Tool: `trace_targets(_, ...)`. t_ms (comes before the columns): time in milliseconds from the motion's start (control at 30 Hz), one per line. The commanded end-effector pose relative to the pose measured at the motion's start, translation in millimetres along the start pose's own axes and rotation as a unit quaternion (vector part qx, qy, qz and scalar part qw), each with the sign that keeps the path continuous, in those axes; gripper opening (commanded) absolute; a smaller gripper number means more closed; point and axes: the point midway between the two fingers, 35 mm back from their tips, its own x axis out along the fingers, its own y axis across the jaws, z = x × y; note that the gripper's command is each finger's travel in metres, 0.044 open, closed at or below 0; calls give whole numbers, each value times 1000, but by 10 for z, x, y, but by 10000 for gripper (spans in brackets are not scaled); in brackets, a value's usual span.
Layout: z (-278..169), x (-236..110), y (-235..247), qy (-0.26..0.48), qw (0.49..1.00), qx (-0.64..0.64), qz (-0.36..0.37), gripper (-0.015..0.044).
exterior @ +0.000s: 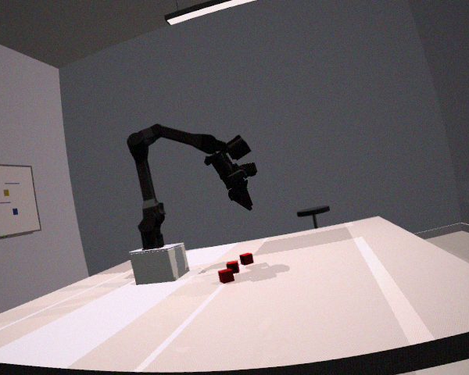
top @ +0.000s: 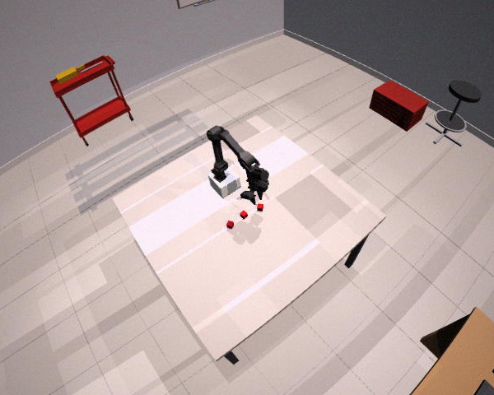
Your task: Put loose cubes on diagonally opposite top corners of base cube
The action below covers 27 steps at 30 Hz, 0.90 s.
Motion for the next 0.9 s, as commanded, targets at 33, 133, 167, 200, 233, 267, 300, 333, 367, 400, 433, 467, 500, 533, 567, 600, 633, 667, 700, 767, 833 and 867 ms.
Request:
trace_targets(33, -250, 194, -361, 62, 987, 145, 3, 265)
trace_targets(133, -407, 273, -541, 93, 970, 222, 3, 265)
trace_targets(167, -462, 297, -599, 103, 963, 248, 3, 265)
trace_targets(200, -518, 319, -655, 113, 955, 274, 2, 265)
trace_targets(233, -576, 340, -709, 122, 946, 300, 2, 265)
trace_targets(267, -634, 359, -763, 132, 936, 325, 2, 265)
trace_targets(300, -693, 377, -815, 141, 926, 351, 1, 265)
trace_targets(333, -754, 393, -865, 150, 914, 376, 1, 265)
trace_targets(367, -815, 409, -914, 159, 902, 401, 0, 265)
trace_targets(400, -876, 422, -961, 168, 889, 426, -1, 265)
trace_targets(433, -939, 435, -1007, 176, 875, 451, -1, 265)
trace_targets(467, -1002, 446, -1051, 185, 860, 475, -2, 265)
trace_targets(500, -1065, 455, -1094, 193, 845, 499, -3, 265)
trace_targets(533, -1129, 464, -1135, 201, 828, 523, -3, 265)
trace_targets(567, -1194, 471, -1174, 209, 811, 546, -4, 265)
trace_targets(600, -1247, 476, -1205, 215, 796, 565, -5, 265)
trace_targets(633, -1280, 479, -1224, 219, 787, 576, -5, 265)
trace_targets(667, -1290, 480, -1230, 220, 784, 580, -5, 265)
trace_targets(700, -1290, 480, -1230, 220, 784, 580, -5, 265)
trace_targets(767, -1290, 480, -1230, 220, 784, 580, -5, 265)
trace_targets(833, -1290, 480, -1230, 220, 784, 580, -5, 265)
trace_targets(867, -1290, 480, -1230, 220, 784, 580, -5, 265)
